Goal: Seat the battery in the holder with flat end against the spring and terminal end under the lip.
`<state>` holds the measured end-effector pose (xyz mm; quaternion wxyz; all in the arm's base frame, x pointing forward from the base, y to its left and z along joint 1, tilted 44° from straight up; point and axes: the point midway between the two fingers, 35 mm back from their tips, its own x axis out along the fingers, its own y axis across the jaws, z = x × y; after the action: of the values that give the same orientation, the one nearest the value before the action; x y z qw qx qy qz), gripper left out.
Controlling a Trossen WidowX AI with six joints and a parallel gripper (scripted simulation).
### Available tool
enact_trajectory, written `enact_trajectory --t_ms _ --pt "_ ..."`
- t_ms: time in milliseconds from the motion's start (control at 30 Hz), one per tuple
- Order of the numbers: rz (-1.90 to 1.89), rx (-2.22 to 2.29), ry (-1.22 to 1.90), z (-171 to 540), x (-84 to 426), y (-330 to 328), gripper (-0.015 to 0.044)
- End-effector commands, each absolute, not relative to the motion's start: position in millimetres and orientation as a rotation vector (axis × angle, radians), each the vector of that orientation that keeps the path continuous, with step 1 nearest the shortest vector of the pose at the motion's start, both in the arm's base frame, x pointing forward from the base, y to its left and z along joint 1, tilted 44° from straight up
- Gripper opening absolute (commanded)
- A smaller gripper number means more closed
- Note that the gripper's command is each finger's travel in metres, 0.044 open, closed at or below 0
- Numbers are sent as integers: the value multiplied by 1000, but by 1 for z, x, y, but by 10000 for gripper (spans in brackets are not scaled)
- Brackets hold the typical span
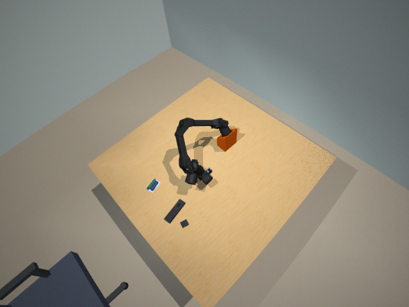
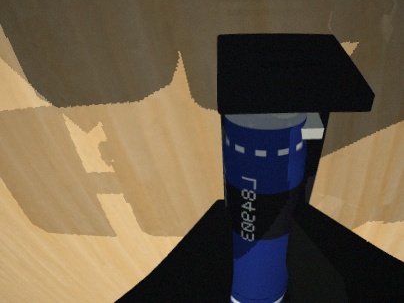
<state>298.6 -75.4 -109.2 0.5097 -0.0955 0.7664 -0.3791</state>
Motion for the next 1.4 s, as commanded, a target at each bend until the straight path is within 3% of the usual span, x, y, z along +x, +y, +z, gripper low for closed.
enact_trajectory --t_ms 0,1367 --pt "-903 -242 1806 -110 302 -77 60" --pt "-852 -303 1645 -112 293 -80 60"
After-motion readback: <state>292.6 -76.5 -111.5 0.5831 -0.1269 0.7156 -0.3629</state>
